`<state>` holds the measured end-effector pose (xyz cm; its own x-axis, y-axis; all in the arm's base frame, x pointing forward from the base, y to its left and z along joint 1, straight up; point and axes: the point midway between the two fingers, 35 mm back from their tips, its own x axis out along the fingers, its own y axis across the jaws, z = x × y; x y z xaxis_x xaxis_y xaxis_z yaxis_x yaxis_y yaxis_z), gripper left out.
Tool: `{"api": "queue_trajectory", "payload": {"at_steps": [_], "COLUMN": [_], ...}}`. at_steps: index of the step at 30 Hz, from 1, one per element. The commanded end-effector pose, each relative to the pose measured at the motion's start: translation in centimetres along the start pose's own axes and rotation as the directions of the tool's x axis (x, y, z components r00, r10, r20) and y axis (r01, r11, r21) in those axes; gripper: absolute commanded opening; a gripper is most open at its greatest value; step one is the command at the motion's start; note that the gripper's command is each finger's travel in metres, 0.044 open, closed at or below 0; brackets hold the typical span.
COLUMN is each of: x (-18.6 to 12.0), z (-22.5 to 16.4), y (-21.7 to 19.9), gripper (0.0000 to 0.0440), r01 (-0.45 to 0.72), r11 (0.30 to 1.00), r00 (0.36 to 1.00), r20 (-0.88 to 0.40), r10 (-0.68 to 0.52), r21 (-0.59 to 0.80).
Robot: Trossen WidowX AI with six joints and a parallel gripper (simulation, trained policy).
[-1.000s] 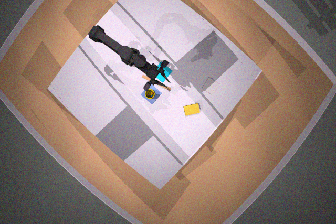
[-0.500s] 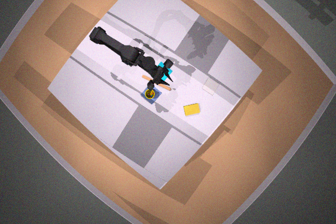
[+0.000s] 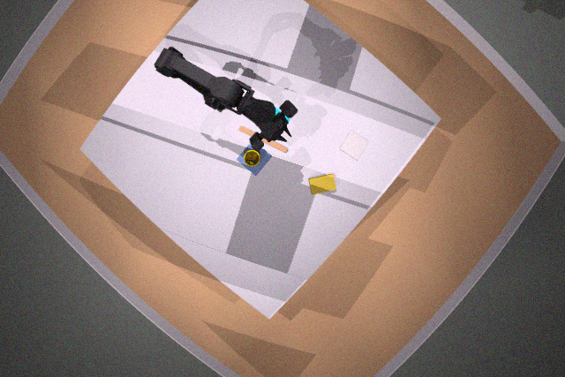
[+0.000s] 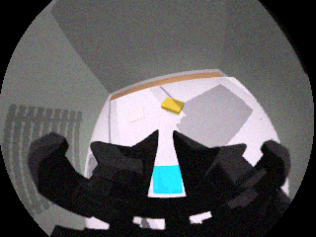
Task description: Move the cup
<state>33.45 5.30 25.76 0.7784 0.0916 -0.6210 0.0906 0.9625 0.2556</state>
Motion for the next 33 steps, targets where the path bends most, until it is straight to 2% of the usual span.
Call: {"api": "queue_trajectory", "payload": {"at_steps": [1,17,33], "x": [0.3,1.1,1.4], "z": [-0.3,-2.2,-3.8], "y": [0.0,-1.3,-3.8], "gripper": [0.0099,0.0127,0.0123], "r01": [0.024,0.131,0.216], "r11": [1.0,0.991,0.971], "r00": [0.998,0.948,0.838], "r20": [-0.058,-0.289,-0.491], "r10": [-0.024,-0.131,-0.238], "r21": [0.008,-0.02,-0.102]}}
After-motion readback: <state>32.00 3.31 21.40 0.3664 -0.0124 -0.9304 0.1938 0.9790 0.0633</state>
